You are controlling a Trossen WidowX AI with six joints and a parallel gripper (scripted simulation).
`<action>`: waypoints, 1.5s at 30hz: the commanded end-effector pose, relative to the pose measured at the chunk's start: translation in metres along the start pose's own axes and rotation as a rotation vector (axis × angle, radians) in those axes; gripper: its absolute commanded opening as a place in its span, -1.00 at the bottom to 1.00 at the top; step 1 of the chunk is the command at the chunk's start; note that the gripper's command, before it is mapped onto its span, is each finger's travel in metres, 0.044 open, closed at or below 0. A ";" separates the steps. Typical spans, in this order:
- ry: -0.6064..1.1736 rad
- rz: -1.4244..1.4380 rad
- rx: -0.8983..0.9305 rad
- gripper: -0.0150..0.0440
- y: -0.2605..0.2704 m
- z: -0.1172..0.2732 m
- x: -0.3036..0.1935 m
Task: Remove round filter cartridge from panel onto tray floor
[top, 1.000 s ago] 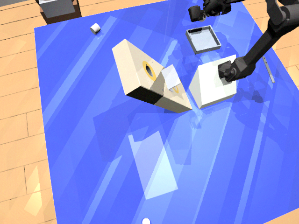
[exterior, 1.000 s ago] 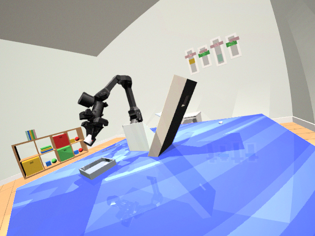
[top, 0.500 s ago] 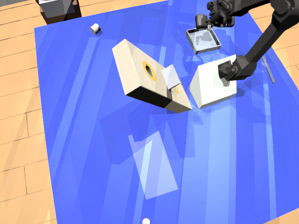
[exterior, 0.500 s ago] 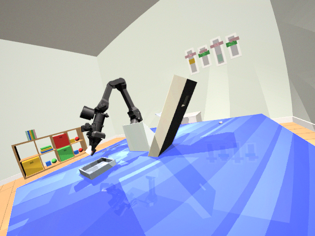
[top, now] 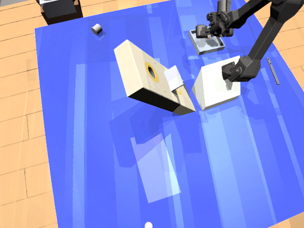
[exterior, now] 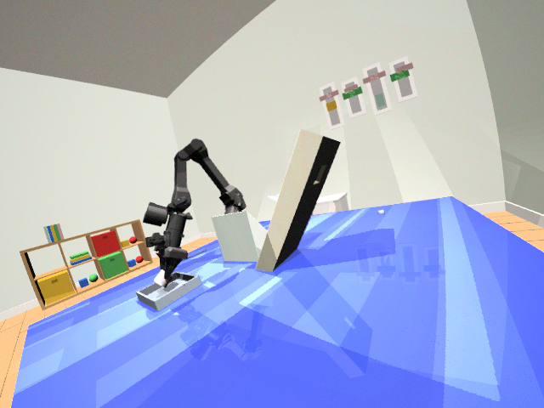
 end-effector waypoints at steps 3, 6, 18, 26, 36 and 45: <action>0.007 0.006 -0.004 -0.49 0.000 -0.007 -0.009; 0.008 0.002 0.000 -0.22 0.000 -0.005 -0.006; 0.008 0.002 0.000 0.84 0.000 -0.005 -0.006; 0.009 0.002 0.001 1.00 0.001 0.036 0.021; 0.014 0.009 -0.003 1.00 0.002 0.044 0.022; 0.014 0.009 -0.003 1.00 0.002 0.044 0.022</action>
Point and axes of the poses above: the point midway between the two fingers, 35 mm back from their tips, its own z axis back along the fingers, its own y axis across the jaws, x = y × z, the point moved 1 cm from there along z, back along the fingers, and after that the axes turned 3 degrees about -z, right-handed, at the moved point
